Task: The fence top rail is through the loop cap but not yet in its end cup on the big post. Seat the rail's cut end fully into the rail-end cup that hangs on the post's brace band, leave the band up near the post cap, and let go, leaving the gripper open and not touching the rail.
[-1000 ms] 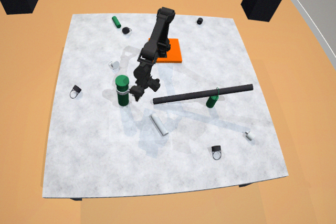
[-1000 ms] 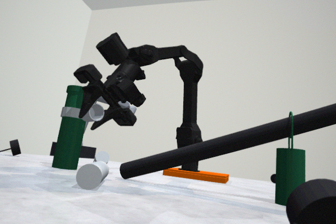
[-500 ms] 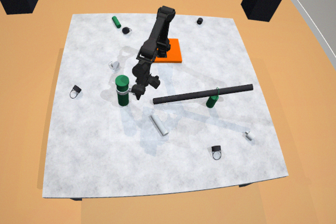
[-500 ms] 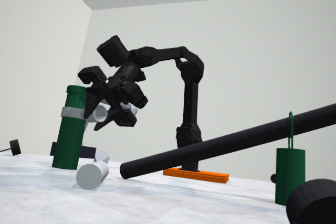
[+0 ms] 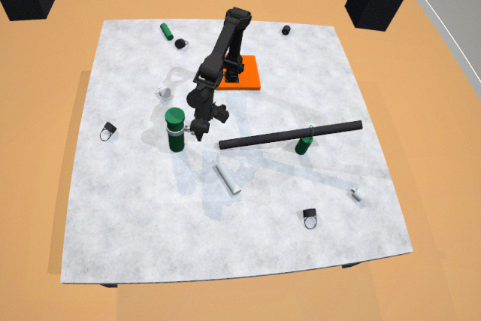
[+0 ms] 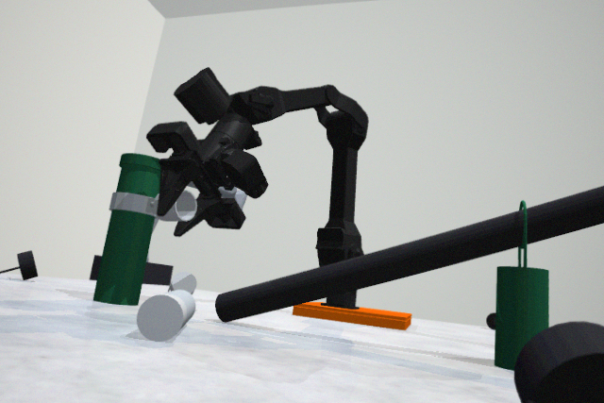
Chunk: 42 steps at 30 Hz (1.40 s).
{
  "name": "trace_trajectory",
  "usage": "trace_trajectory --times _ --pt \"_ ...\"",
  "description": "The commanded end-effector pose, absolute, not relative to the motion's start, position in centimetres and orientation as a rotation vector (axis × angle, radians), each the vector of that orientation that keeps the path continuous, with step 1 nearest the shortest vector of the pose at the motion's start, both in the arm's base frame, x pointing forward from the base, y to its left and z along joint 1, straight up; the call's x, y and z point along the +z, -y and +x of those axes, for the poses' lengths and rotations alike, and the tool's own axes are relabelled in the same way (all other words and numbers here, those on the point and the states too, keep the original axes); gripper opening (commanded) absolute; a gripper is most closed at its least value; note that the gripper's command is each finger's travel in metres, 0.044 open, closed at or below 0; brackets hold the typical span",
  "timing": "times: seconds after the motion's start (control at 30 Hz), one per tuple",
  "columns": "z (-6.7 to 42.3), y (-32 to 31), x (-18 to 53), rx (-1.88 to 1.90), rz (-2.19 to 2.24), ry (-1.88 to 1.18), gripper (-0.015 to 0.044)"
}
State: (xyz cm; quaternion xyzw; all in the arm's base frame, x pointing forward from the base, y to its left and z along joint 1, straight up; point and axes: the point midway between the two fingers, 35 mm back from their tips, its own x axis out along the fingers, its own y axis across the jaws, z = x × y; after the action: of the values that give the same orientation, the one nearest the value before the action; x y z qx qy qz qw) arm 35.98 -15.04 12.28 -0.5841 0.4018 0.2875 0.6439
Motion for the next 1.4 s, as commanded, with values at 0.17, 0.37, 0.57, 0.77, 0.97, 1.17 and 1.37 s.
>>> trace_trajectory --times 0.17,0.37,0.57,0.77,0.97,1.17,1.37 --pt "35.3 15.0 12.1 0.711 -1.367 -0.874 0.0000" --pt "34.8 14.9 12.0 0.752 -1.395 -0.842 0.0000" --pt "34.6 14.9 12.0 0.770 -1.407 -0.828 0.0000" --pt "34.5 14.9 12.0 0.779 -1.413 -0.821 0.0000" --pt "34.7 14.9 12.0 0.758 -1.399 -0.837 0.0000" --pt "34.8 14.9 12.0 0.751 -1.395 -0.843 0.0000" --pt "34.8 14.9 12.2 0.755 -1.404 -0.834 0.0000"
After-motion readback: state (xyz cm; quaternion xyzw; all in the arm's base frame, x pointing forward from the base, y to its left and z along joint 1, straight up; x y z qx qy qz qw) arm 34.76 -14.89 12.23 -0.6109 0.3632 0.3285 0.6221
